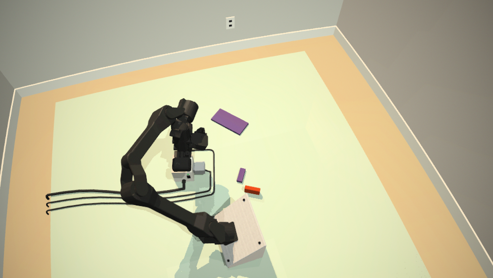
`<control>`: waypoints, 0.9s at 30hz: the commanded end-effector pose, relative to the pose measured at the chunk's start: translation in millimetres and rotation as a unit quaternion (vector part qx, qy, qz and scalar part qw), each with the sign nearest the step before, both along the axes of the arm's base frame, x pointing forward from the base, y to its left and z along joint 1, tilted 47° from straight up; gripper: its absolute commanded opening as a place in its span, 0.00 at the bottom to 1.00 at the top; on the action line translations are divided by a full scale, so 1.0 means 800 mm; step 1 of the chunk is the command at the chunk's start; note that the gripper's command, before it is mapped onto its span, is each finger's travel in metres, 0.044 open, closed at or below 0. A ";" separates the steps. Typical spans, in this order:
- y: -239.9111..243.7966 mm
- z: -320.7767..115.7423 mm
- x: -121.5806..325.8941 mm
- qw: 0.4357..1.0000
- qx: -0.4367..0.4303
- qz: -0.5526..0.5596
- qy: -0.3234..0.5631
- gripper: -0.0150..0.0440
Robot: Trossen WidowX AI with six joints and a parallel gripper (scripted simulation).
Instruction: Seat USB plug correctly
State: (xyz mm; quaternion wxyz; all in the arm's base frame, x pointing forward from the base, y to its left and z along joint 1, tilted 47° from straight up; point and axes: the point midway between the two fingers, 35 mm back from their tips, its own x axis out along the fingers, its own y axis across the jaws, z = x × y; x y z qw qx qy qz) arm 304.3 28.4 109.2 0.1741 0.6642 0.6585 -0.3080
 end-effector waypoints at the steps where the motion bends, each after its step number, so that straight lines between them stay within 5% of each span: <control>1: 0.001 0.000 0.000 1.000 0.001 -0.001 0.000 0.25; 27: 0.004 -0.003 0.000 1.000 0.001 -0.001 0.000 0.25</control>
